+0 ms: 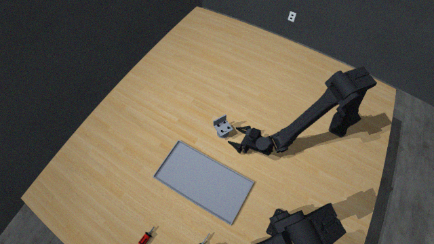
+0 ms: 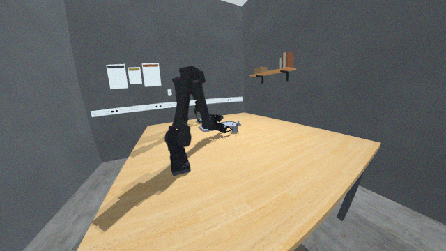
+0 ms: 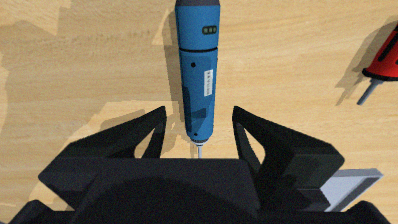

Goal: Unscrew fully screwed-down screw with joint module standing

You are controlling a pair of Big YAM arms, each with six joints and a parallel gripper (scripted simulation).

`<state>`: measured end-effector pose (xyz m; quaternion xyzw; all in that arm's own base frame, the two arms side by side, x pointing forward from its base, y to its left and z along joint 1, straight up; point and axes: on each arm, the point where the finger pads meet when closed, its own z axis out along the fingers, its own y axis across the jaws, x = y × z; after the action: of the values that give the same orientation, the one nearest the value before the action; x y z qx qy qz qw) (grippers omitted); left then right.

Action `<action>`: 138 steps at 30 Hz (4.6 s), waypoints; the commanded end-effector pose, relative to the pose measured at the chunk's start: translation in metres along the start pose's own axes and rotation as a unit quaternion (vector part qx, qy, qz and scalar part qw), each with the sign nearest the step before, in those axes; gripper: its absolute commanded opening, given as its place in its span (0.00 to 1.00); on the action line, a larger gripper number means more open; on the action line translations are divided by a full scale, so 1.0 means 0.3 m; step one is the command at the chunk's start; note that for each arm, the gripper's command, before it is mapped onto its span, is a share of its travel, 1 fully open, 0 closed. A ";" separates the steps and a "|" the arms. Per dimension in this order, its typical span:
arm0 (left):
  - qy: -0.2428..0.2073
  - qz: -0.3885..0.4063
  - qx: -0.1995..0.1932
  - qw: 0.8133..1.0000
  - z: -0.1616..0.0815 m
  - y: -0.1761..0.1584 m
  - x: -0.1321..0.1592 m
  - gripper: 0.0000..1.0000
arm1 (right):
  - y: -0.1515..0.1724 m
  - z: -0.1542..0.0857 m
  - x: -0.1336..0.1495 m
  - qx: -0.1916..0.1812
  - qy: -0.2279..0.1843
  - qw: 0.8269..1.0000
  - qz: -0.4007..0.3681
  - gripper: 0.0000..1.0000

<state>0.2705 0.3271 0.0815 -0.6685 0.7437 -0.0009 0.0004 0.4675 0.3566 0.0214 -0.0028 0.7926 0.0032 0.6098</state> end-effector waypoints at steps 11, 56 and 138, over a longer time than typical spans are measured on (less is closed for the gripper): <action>-0.014 -0.008 0.009 1.000 -0.037 -0.019 -0.036 0.65 | -0.018 0.029 0.011 0.007 0.000 1.000 0.005 0.86; -0.014 -0.008 0.009 1.000 -0.037 -0.019 -0.036 0.65 | 0.006 0.177 -0.024 0.003 -0.010 1.000 0.008 0.86; -0.014 -0.008 0.009 1.000 -0.037 -0.019 -0.036 0.65 | 0.021 0.244 -0.012 0.001 -0.006 1.000 0.003 0.86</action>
<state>0.2705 0.3271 0.0815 -0.6685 0.7437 -0.0009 0.0004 0.5257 0.3538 0.0035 -0.0022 0.7938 0.0010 0.6082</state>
